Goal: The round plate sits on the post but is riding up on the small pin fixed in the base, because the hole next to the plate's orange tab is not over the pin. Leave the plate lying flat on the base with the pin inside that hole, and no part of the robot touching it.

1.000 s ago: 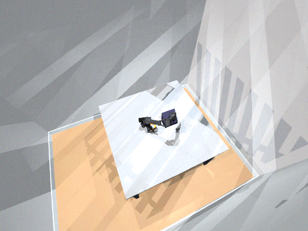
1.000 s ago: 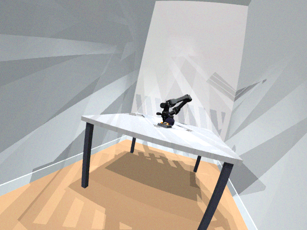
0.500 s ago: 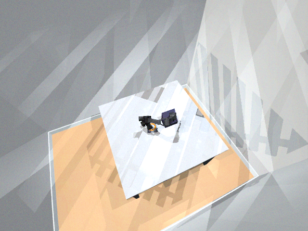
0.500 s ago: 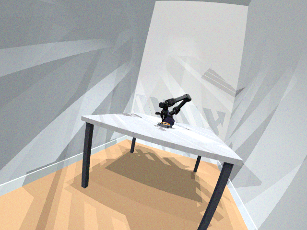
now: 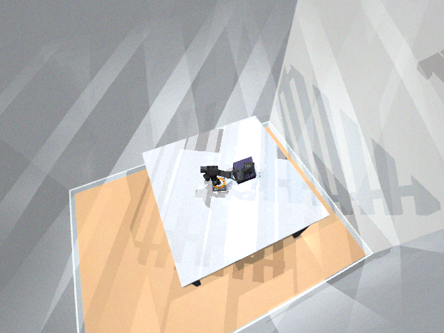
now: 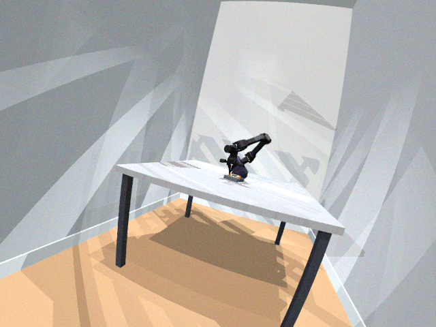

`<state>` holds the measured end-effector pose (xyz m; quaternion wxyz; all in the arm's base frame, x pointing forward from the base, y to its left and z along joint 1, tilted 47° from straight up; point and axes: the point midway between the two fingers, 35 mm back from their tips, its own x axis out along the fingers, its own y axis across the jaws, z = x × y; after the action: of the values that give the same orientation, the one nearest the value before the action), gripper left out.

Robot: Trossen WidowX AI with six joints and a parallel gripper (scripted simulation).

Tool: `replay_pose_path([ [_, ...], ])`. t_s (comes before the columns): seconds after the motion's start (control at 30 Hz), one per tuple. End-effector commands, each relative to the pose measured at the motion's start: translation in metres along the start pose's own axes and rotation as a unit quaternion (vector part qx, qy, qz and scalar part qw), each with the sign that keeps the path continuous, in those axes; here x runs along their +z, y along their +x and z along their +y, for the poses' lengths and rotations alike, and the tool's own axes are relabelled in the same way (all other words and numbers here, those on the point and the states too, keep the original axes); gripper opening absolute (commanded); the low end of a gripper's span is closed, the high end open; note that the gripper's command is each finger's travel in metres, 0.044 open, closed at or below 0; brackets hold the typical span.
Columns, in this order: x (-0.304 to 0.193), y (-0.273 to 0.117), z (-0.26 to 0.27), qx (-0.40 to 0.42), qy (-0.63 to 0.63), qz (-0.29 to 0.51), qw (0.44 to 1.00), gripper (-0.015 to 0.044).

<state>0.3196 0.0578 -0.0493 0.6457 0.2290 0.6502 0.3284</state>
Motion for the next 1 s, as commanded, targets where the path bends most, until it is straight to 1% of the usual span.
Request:
replay_pose_path([
  [0.0, -0.008, 0.002, -0.005, 0.0, 0.004, 0.006, 1.0, 0.0],
  [0.97, -0.032, 0.0, -0.014, 0.0, 0.004, 0.006, 1.0, 0.0],
])
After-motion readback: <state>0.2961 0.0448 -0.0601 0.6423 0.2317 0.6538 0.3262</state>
